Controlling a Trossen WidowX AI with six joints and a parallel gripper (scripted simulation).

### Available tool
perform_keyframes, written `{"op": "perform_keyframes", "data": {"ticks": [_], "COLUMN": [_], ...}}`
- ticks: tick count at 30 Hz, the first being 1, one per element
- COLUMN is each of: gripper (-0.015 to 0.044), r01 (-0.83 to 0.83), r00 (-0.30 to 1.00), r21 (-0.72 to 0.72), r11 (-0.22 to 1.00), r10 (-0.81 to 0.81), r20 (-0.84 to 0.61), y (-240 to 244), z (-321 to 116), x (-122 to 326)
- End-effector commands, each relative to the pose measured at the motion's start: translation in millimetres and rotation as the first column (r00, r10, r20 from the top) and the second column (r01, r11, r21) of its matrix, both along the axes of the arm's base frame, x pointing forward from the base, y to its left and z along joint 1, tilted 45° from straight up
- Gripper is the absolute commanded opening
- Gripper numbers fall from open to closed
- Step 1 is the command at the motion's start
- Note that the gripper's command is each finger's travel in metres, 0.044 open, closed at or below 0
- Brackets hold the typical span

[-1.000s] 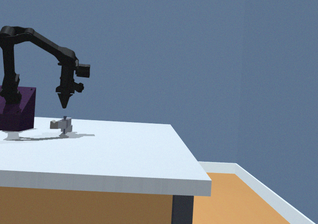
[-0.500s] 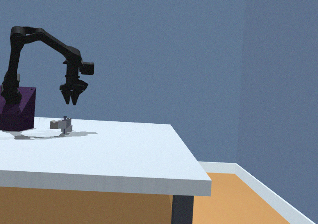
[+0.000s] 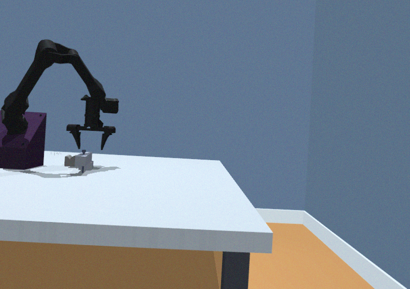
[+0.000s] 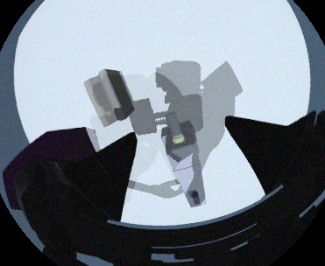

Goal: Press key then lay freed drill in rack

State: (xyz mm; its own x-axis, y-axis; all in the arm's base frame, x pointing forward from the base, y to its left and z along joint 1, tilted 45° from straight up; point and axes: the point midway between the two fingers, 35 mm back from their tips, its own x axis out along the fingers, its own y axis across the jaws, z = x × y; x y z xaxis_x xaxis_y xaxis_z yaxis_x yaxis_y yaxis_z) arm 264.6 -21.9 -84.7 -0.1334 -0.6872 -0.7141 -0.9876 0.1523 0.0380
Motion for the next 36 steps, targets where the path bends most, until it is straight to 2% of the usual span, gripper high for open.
{"op": "perform_keyframes", "data": {"ticks": [1, 15, 36], "gripper": [0.044, 0.044, 0.044], "r01": [-0.097, -0.098, -0.098], "r00": [0.99, 0.99, 0.99], "r21": [0.026, 0.026, 0.026], "r11": [0.995, 0.995, 0.995], "r10": [0.1, 0.1, 0.1], "r20": [-0.1, -0.1, -0.1], "y": [2.7, 1.4, -27.2], "z": [-14.8, -15.7, -32.7], "x": [-9.1, -9.1, -12.1]}}
